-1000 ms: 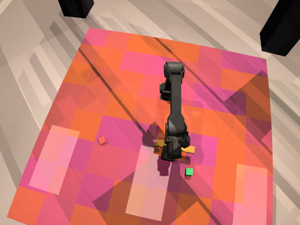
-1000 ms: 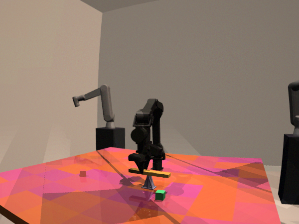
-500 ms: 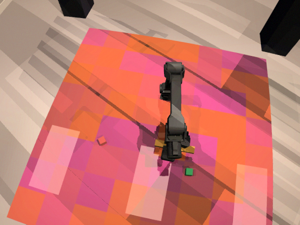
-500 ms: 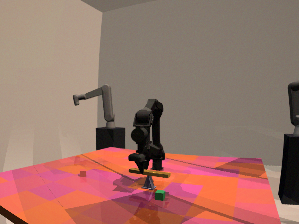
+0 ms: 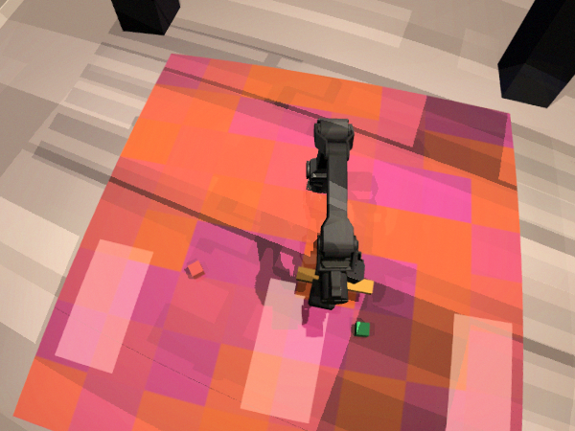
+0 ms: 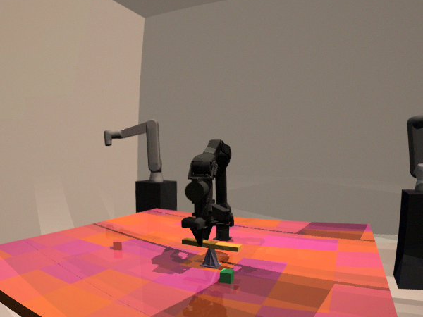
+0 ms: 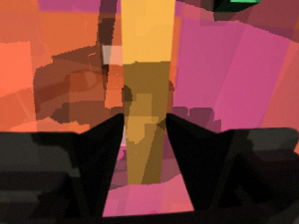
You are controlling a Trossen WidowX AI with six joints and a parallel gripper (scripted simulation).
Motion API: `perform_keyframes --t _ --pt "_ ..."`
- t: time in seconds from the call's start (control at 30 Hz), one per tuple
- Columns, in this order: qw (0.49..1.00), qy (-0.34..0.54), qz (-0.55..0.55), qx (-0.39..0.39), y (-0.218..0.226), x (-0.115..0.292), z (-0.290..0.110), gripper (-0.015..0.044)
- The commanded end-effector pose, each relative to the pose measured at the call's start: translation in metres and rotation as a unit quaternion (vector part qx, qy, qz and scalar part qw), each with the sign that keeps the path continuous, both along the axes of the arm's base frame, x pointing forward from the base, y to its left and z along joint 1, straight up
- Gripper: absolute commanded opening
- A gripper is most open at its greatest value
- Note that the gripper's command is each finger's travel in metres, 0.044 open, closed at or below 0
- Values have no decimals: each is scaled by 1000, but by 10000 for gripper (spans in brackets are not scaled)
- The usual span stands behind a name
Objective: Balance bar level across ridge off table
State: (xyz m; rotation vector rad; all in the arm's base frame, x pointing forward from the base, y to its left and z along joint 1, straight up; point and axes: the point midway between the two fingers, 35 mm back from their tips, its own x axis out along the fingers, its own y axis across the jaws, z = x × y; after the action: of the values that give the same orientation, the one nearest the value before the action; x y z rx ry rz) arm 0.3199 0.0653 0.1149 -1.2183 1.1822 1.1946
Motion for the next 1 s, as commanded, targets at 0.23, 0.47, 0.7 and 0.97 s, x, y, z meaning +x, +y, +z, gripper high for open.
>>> perform_keyframes --t 0.23,0.47,0.7,0.97 --pt "1000 0 0 0 0 0 0 237" --pt "1000 0 0 0 0 0 0 421" --pt "1000 -2 0 0 1 3 27 440" --pt "1000 -7 0 1 -1 -3 100 440"
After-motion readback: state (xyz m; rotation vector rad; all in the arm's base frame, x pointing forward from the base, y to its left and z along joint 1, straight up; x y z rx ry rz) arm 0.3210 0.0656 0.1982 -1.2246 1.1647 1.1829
